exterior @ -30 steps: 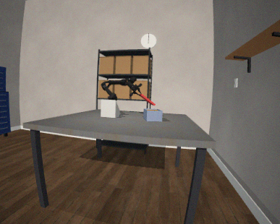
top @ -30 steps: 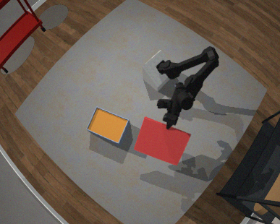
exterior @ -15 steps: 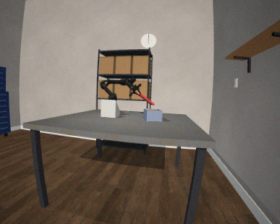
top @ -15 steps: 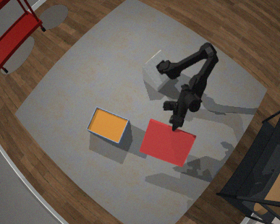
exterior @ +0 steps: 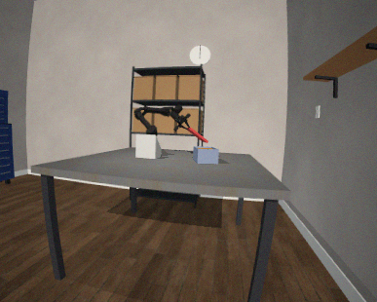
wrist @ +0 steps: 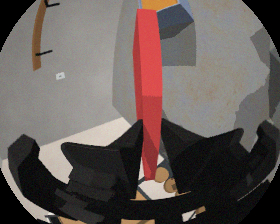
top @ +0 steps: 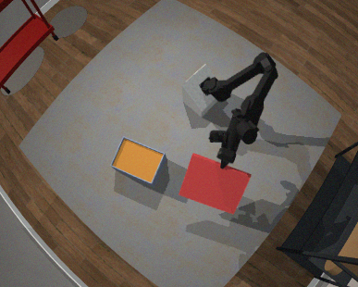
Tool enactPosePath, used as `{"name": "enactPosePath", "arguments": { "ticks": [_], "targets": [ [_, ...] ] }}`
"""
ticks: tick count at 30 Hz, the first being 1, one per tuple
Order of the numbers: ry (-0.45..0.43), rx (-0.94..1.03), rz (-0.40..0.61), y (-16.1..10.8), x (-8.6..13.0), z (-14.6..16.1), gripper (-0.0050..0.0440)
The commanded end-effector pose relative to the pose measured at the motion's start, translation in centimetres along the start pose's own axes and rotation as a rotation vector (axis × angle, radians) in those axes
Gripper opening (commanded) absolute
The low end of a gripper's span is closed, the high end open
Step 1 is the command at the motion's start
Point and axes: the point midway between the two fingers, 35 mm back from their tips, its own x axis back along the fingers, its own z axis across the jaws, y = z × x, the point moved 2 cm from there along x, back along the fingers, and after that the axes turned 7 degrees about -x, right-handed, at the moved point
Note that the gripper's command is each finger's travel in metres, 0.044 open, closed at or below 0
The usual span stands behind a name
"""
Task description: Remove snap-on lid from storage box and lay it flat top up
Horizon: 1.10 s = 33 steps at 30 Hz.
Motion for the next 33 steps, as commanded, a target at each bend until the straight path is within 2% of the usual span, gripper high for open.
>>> {"name": "enactPosePath", "arguments": {
  "ticks": [1, 33],
  "targets": [
    [0.011, -0.002, -0.004, 0.1, -0.2, -0.2, -0.0050],
    [0.011, -0.002, -0.004, 0.4, -1.7, -2.0, -0.0050]
  ]
}}
